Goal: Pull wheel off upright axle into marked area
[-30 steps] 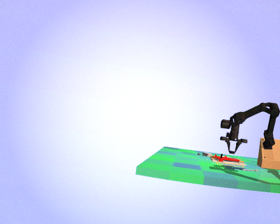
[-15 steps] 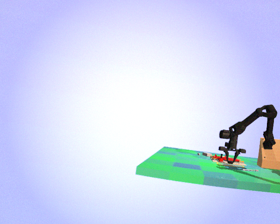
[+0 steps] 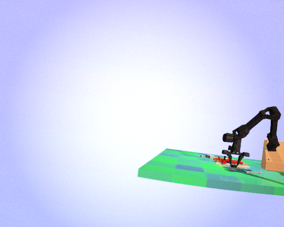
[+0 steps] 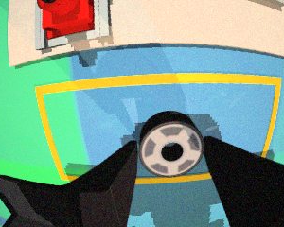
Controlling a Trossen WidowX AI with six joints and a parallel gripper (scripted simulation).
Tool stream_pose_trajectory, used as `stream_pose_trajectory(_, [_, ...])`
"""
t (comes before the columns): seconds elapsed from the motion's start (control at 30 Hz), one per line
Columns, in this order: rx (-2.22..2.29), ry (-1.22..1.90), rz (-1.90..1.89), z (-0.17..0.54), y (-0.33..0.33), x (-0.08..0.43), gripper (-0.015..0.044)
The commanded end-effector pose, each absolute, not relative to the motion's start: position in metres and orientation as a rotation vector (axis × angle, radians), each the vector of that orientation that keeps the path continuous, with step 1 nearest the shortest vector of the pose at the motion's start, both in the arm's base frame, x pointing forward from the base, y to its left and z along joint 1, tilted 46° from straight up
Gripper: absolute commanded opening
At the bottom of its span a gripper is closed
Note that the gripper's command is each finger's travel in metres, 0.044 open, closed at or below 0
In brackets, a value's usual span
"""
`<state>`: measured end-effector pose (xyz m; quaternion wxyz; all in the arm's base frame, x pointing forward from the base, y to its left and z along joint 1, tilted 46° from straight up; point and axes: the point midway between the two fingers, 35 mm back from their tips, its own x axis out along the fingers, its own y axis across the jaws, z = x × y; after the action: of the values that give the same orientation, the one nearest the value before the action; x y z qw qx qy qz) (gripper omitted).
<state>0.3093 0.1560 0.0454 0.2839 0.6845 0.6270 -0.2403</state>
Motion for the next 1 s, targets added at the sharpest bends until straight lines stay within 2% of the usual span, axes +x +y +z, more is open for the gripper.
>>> stream_pose_trajectory(0.0, [1.829,1.677,-0.64,0.049,0.153,0.309,0.03])
stream_pose_trajectory(0.33, [1.835,1.668,-0.646,0.086,0.113,0.304,0.03])
stream_pose_trajectory(0.5, [1.83,1.659,-0.664,0.08,0.09,0.277,0.0431])
stream_pose_trajectory(0.53, [1.828,1.66,-0.665,0.08,0.084,0.268,0.044])
stream_pose_trajectory(0.73, [1.832,1.67,-0.656,0.082,0.058,0.22,0.044])
stream_pose_trajectory(0.97, [1.832,1.67,-0.655,0.082,0.057,0.219,0.044])
